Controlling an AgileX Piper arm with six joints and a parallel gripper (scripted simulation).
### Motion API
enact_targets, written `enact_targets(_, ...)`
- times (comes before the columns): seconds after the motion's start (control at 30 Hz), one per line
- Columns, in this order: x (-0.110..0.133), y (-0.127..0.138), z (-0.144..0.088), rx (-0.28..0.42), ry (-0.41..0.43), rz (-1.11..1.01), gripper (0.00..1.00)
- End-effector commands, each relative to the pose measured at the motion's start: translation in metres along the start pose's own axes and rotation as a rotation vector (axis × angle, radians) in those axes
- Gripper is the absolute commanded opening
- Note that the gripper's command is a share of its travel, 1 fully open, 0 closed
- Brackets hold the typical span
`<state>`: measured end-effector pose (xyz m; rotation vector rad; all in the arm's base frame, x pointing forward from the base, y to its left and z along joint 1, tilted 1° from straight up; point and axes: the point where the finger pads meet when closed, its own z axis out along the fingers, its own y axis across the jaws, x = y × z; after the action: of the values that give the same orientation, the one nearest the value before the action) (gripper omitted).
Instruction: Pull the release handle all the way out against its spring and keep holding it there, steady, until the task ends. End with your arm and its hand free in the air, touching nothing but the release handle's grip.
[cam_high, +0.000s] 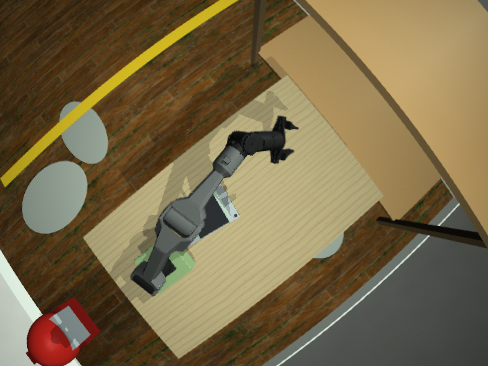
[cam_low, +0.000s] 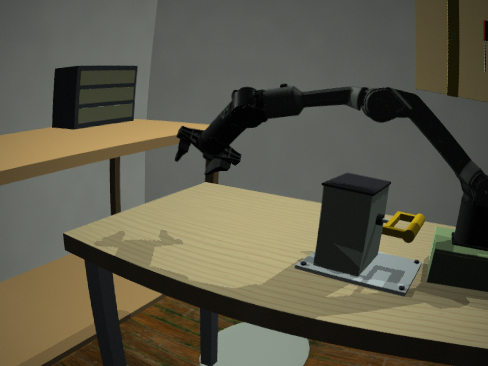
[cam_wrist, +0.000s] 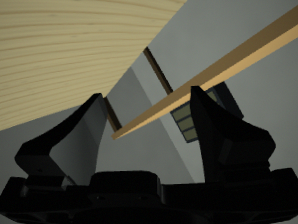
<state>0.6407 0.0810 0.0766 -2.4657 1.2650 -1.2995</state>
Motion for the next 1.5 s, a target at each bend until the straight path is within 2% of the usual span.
enact_targets(0.0, 0.001, -0.001, -0.001, 0.002, 0.001, 0.001, 1.0)
enact_targets(0.57, 0.001, -0.001, -0.001, 0.002, 0.001, 0.001, 1.0)
enact_targets(0.67, 0.0, 0.0, -0.006, -0.003, -0.007, 0.013, 1.0)
enact_targets(0.77, -0.002, 0.003, -0.023, -0.023, -0.034, 0.05, 1.0)
enact_targets(0.9, -0.011, 0.017, -0.069, -0.083, -0.109, 0.147, 1.0)
enact_targets(1.03, -0.03, 0.053, -0.143, -0.189, -0.216, 0.283, 1.0)
enact_targets(1.1, -0.03, 0.053, -0.143, -0.189, -0.216, 0.283, 1.0)
enact_targets(1.2, -0.05, 0.098, -0.206, -0.296, -0.303, 0.39, 1.0)
enact_targets(1.3, -0.072, 0.153, -0.267, -0.415, -0.382, 0.485, 1.0)
enact_targets(1.4, -0.095, 0.211, -0.316, -0.531, -0.445, 0.56, 1.0)
enact_targets(1.47, -0.108, 0.244, -0.341, -0.598, -0.476, 0.596, 1.0)
